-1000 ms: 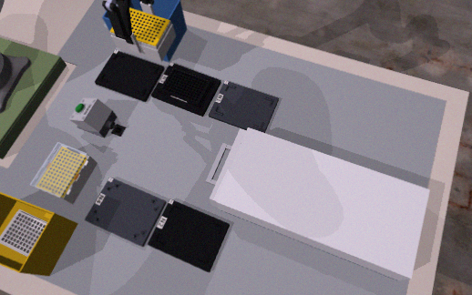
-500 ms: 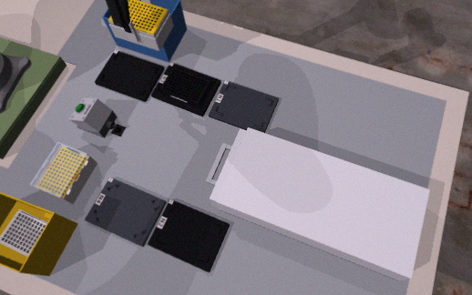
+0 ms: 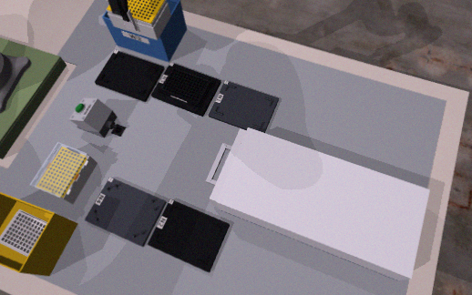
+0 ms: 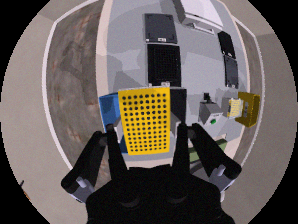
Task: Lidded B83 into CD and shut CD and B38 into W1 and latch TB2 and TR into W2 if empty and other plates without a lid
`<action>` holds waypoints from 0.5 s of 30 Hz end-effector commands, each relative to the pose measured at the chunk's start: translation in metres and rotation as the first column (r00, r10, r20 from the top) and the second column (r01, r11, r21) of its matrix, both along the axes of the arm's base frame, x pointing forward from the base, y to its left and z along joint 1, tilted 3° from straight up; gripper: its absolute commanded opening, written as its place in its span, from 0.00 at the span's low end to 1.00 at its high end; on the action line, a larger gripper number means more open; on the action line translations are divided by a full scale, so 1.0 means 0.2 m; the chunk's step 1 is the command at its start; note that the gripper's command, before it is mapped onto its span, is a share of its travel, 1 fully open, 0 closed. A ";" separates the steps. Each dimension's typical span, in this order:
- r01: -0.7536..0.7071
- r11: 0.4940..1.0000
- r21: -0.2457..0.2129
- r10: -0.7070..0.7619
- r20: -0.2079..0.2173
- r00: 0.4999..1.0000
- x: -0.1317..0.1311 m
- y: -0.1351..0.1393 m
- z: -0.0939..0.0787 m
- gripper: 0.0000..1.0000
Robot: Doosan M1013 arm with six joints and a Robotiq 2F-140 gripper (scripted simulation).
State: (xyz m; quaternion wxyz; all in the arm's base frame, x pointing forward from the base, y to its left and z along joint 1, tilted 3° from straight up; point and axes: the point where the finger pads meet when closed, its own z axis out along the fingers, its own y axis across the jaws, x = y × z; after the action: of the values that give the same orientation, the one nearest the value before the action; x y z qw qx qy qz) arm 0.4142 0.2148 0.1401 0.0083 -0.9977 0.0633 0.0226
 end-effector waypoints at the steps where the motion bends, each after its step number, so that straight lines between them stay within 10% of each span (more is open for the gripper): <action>1: 0.000 1.000 0.000 0.000 0.000 1.000 -0.02 0.04 0.00 0.00; 15: 0.000 1.000 0.000 0.000 0.000 1.000 -0.10 0.19 0.01 0.00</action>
State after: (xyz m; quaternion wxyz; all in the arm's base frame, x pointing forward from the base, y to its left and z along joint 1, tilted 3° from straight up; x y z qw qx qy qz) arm 0.3977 0.2462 0.1414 0.0083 -0.9977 0.0633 0.0226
